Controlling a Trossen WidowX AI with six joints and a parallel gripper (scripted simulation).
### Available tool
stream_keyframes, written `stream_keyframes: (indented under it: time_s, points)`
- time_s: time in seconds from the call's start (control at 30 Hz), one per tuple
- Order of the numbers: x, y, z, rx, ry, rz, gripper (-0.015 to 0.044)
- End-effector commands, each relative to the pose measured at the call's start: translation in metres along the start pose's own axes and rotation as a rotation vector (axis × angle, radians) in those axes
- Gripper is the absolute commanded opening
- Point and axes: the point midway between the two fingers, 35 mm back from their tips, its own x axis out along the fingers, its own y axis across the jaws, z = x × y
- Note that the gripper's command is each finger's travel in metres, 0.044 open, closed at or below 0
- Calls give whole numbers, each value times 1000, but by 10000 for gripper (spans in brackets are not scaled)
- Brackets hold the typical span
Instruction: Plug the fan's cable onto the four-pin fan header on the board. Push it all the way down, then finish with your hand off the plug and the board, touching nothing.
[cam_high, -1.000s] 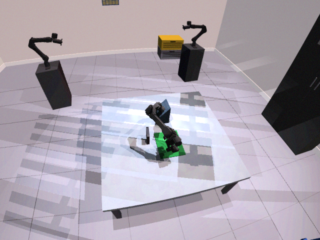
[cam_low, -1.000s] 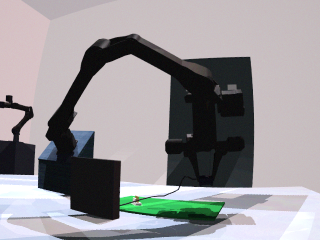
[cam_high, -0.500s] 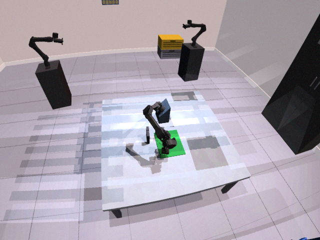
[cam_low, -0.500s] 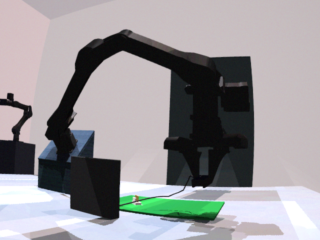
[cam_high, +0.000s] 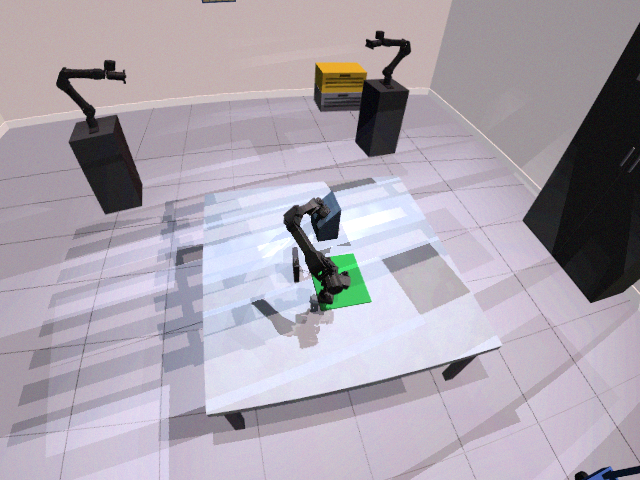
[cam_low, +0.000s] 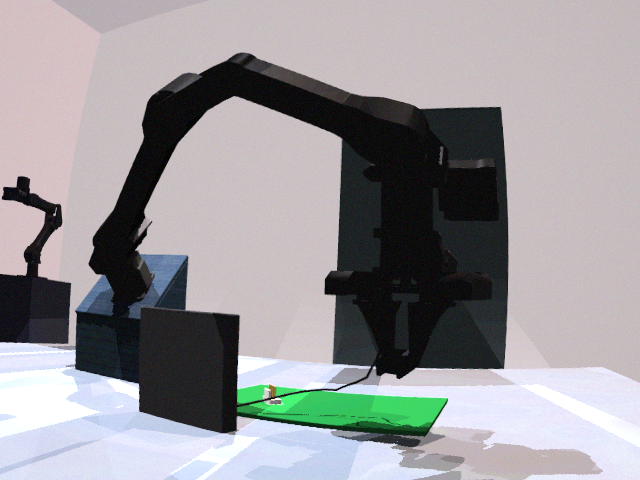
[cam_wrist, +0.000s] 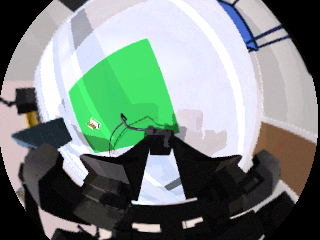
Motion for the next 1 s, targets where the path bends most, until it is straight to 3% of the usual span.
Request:
stream_keyframes:
  time_s: [0.0, 0.97]
  points:
    - [6, 2, -1, -5, -41, 28, 0]
    - [31, 13, 1, -42, -395, 171, 0]
